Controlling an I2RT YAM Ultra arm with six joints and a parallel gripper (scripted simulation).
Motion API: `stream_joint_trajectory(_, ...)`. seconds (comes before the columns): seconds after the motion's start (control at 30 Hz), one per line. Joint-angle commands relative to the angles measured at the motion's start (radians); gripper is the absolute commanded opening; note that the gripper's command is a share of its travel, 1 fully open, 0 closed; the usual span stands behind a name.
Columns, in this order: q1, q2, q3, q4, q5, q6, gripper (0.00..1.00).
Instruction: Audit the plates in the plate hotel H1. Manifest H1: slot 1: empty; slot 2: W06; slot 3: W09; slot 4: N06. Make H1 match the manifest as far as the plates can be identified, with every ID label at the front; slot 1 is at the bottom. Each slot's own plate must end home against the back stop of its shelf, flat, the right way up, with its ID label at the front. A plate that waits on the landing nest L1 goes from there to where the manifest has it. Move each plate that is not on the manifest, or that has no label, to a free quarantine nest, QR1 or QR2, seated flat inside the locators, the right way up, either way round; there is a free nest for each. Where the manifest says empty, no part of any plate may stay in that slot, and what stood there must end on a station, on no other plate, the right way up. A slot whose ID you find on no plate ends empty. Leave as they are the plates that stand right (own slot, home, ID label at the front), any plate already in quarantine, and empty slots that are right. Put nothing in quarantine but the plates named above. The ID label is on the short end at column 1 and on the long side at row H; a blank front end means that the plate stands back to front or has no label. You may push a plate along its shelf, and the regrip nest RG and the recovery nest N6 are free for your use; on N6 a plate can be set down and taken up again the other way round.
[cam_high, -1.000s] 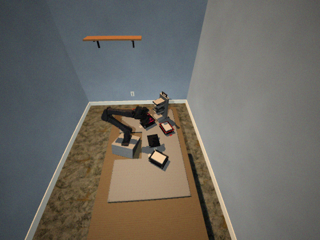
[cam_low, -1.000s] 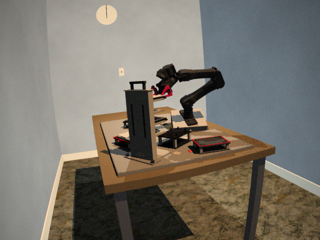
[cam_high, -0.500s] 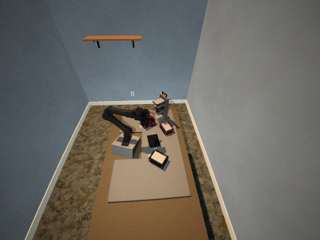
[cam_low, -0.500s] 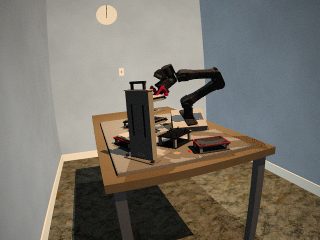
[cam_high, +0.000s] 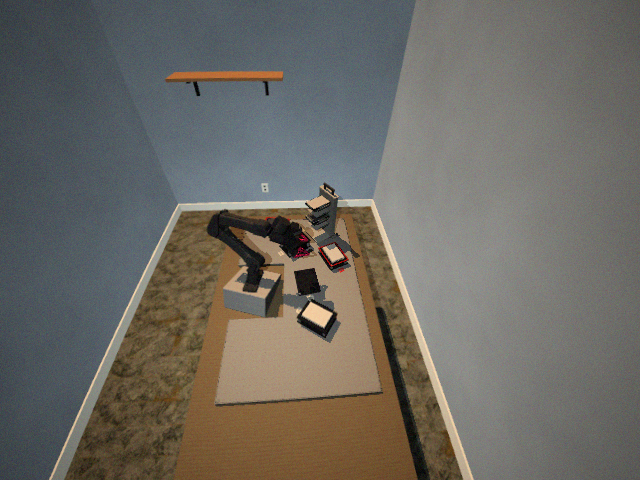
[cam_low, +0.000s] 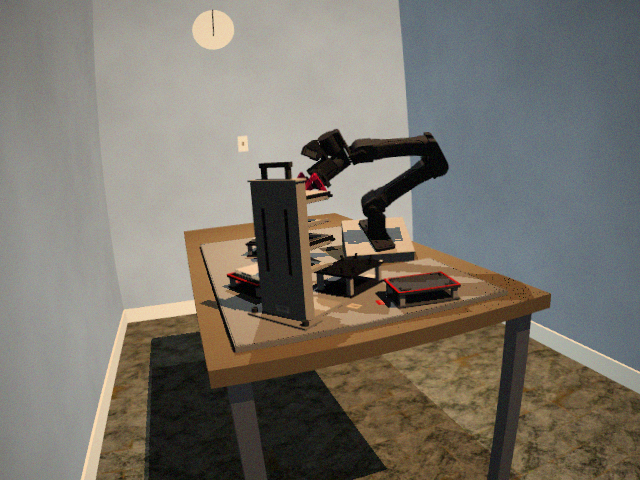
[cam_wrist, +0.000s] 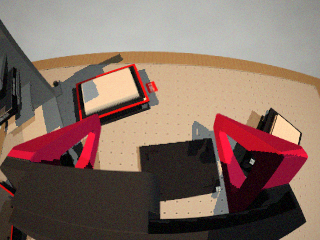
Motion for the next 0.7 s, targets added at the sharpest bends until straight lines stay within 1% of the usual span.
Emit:
stream_joint_trajectory(0.0, 0.022, 0.005, 0.035, -0.006, 0.077, 0.044, 1.00)
stream_joint_trajectory(0.03, 0.038, -0.021, 0.038, -0.013, 0.103, 0.060, 1.00)
stream_joint_trajectory(0.17, 0.108, -0.027, 0.050, -0.032, 0.216, 0.120, 1.00)
stream_joint_trajectory(0.2, 0.129, -0.011, 0.054, -0.038, 0.249, 0.134, 1.00)
stream_joint_trajectory(0.27, 0.129, -0.011, 0.054, -0.038, 0.249, 0.134, 1.00)
stream_joint_trajectory(0.3, 0.159, -0.001, 0.059, -0.045, 0.294, 0.153, 1.00)
stream_joint_trajectory(0.67, 0.378, 0.045, 0.115, -0.113, 0.627, 0.335, 1.00)
